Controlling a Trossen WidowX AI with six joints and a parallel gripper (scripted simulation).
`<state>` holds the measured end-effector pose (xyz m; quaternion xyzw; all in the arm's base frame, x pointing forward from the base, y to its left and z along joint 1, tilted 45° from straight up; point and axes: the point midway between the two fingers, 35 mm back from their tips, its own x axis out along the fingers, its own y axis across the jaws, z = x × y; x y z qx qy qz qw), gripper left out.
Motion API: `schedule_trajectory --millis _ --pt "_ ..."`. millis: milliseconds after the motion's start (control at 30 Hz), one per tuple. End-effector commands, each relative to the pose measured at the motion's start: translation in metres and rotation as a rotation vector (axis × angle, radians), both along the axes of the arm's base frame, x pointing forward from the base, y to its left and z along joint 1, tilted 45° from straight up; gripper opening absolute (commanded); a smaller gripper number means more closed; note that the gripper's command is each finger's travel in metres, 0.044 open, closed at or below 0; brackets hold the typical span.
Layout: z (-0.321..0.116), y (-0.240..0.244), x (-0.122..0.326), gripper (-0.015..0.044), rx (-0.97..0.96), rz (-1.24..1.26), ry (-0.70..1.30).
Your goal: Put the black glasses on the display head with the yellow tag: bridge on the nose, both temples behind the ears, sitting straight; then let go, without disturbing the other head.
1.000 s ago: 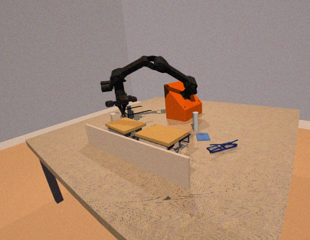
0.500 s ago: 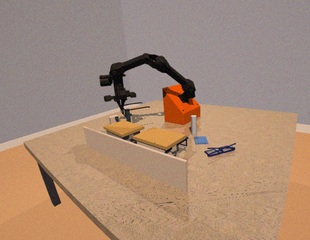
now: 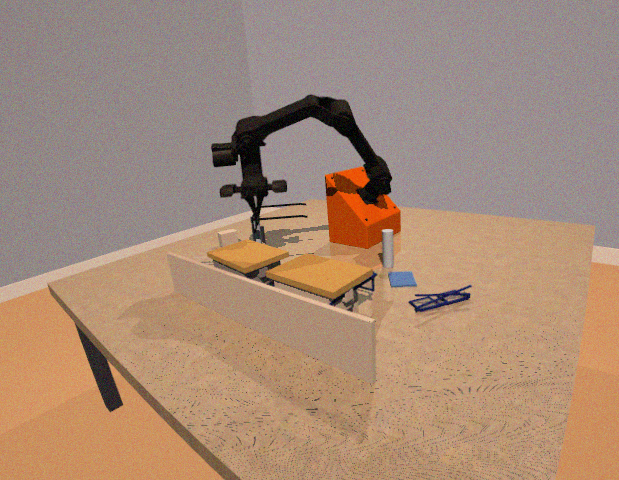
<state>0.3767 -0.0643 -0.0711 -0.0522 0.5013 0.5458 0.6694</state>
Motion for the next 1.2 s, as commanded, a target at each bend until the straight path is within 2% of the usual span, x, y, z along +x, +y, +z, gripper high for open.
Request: schedule_trajectory --millis 0,567,1167 --pt "0.01 0.011 -0.005 0.0 -0.002 -0.056 0.056" --pt "0.06 0.058 -0.04 0.0 -0.04 -0.351 0.335" --pt "0.096 0.103 -0.096 0.0 -0.078 -0.657 0.634"
